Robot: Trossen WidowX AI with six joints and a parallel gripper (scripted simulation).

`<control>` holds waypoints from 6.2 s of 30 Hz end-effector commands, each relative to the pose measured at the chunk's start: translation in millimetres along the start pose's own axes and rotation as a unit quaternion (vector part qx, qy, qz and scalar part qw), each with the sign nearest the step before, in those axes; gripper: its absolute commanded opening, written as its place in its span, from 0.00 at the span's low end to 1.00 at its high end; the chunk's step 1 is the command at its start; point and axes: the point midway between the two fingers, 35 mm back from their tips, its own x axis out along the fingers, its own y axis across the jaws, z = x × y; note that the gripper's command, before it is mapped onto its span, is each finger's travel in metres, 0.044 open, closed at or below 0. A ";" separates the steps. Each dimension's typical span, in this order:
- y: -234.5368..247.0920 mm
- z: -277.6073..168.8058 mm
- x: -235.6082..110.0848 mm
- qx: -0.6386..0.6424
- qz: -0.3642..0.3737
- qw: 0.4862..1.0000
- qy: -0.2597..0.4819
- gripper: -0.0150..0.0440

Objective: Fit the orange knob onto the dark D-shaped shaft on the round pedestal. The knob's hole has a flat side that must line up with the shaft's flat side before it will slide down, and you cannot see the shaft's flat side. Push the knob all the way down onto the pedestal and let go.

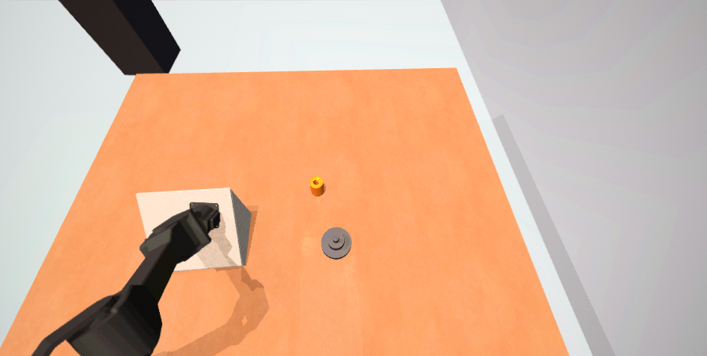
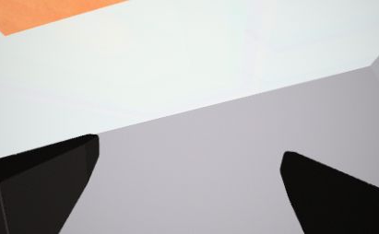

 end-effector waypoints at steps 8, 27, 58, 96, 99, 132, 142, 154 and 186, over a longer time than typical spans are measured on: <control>-9.6 19.8 36.4 0.091 -0.038 0.995 -0.026 1.00; -151.9 173.1 176.6 0.491 -0.091 0.822 -0.273 1.00; -426.5 486.0 31.8 0.574 0.278 0.503 -0.583 1.00; -284.2 648.5 -339.2 0.558 0.336 0.726 -0.221 1.00; -284.2 648.5 -339.2 0.558 0.336 0.726 -0.221 1.00; -269.7 693.5 -293.5 0.558 0.335 0.726 -0.221 1.00; -265.9 705.0 -282.4 0.558 0.335 0.726 -0.221 1.00; -260.4 717.8 -268.8 0.559 0.335 0.726 -0.220 1.00; -256.9 725.6 -260.3 0.559 0.334 0.726 -0.220 0.34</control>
